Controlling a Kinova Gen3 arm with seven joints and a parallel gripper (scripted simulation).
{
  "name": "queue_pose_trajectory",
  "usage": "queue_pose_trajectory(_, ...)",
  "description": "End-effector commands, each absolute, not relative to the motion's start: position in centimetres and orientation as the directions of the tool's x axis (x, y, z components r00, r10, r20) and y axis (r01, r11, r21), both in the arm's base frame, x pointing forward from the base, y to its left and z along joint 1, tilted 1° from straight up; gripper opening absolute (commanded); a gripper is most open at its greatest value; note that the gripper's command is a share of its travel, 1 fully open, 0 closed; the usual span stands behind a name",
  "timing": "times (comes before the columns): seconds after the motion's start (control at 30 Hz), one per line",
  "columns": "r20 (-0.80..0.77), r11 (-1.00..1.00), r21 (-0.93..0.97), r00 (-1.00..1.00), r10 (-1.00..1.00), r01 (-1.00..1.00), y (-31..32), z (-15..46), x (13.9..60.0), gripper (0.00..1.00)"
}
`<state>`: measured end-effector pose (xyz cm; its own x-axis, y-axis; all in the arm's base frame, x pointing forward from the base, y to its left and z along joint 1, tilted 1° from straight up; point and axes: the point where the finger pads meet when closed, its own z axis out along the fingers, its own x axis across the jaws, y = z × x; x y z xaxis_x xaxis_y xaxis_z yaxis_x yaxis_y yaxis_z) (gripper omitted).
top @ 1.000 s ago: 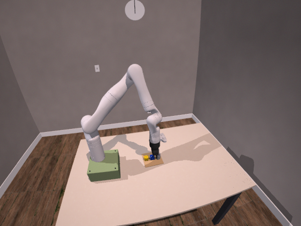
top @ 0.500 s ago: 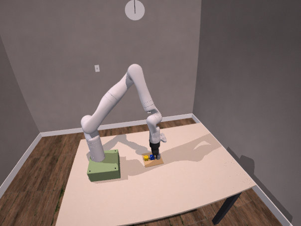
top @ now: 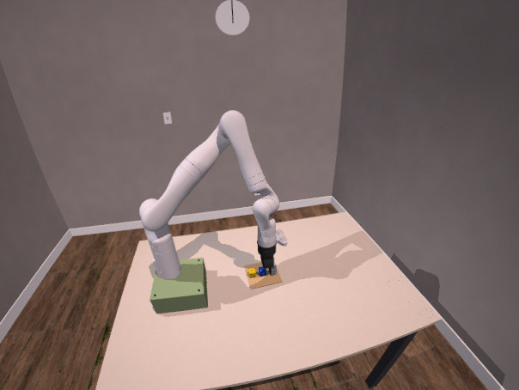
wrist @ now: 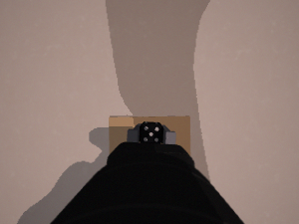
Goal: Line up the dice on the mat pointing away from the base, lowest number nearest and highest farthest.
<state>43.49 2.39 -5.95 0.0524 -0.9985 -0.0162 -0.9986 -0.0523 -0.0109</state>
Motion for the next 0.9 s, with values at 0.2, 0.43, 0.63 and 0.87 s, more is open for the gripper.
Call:
queue_pose_trajectory(0.2,-0.016,-0.052,-0.013,0.052,-0.998,-0.999,2.39,-5.88,43.55,0.69)
queue_pose_trajectory(0.43,-0.016,-0.052,-0.013,0.052,-0.998,-0.999,2.39,-5.88,43.55,0.81)
queue_pose_trajectory(0.63,-0.016,-0.052,-0.013,0.052,-0.998,-0.999,2.39,-5.88,43.55,0.87)
queue_pose_trajectory(0.87,-0.016,-0.052,-0.013,0.052,-0.998,-0.999,2.39,-5.80,43.55,0.87)
